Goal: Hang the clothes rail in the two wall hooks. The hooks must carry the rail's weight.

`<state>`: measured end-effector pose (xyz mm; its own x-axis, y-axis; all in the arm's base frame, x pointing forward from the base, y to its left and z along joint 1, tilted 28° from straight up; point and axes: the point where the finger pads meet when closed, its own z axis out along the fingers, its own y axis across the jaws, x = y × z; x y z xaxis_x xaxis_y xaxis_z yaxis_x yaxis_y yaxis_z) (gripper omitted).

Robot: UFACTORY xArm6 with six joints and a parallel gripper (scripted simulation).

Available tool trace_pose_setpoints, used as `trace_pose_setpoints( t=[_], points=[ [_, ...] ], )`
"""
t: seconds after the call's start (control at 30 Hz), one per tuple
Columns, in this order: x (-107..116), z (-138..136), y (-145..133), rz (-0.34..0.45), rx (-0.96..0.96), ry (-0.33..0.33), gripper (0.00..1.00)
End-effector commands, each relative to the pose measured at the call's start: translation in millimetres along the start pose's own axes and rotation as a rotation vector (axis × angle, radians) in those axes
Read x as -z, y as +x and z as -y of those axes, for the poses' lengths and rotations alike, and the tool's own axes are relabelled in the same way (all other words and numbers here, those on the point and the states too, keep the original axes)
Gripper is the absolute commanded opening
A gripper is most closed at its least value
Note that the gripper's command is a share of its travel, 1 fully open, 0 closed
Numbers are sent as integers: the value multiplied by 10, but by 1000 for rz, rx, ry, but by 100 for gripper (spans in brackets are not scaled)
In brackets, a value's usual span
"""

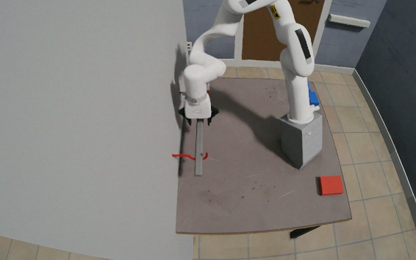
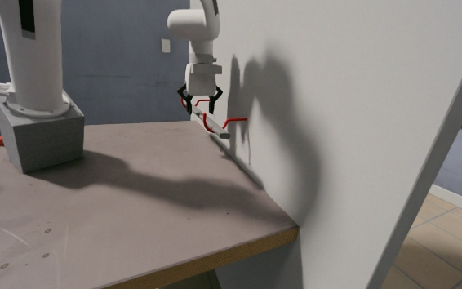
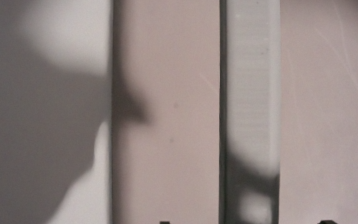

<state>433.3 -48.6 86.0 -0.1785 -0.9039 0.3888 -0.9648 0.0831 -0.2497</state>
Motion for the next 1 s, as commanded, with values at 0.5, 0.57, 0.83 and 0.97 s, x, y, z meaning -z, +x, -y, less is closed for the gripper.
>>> trace_pose_setpoints(
  t=[0.5,0.57,0.83,0.97],
  points=[
    [97,13,-1,1,-1,3,82],
    [110,13,-1,1,-1,3,82],
    [157,13,-1,1,-1,3,82],
    [177,13,-1,1,-1,3,82]
  ],
)
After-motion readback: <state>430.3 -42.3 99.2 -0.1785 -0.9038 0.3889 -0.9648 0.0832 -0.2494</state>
